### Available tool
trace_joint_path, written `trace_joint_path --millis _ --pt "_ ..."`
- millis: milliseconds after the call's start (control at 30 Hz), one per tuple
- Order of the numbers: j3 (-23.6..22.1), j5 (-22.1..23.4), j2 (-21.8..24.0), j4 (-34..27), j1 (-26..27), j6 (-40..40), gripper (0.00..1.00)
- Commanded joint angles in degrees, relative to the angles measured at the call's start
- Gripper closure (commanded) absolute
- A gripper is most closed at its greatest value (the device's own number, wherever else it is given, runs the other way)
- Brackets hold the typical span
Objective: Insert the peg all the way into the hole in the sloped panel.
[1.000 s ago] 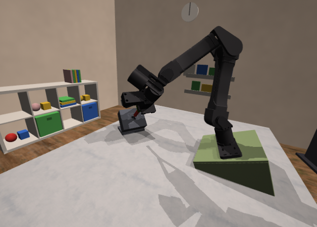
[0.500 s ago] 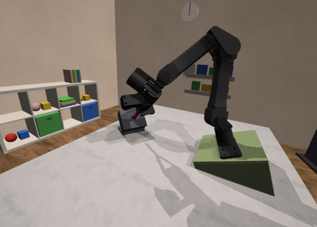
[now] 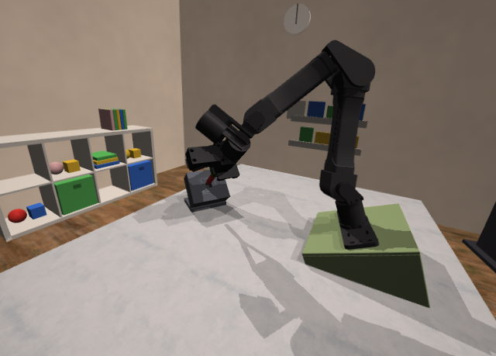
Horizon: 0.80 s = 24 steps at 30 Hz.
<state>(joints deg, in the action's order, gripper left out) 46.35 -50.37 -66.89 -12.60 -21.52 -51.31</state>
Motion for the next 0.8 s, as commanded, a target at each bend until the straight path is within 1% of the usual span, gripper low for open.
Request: trace_joint_path --millis 0,767 --pt "1.9 0.2 -0.4 0.3 0.5 -0.3 1.00" --pt "-1.1 -2.7 3.4 -2.7 -3.0 2.7 1.00"
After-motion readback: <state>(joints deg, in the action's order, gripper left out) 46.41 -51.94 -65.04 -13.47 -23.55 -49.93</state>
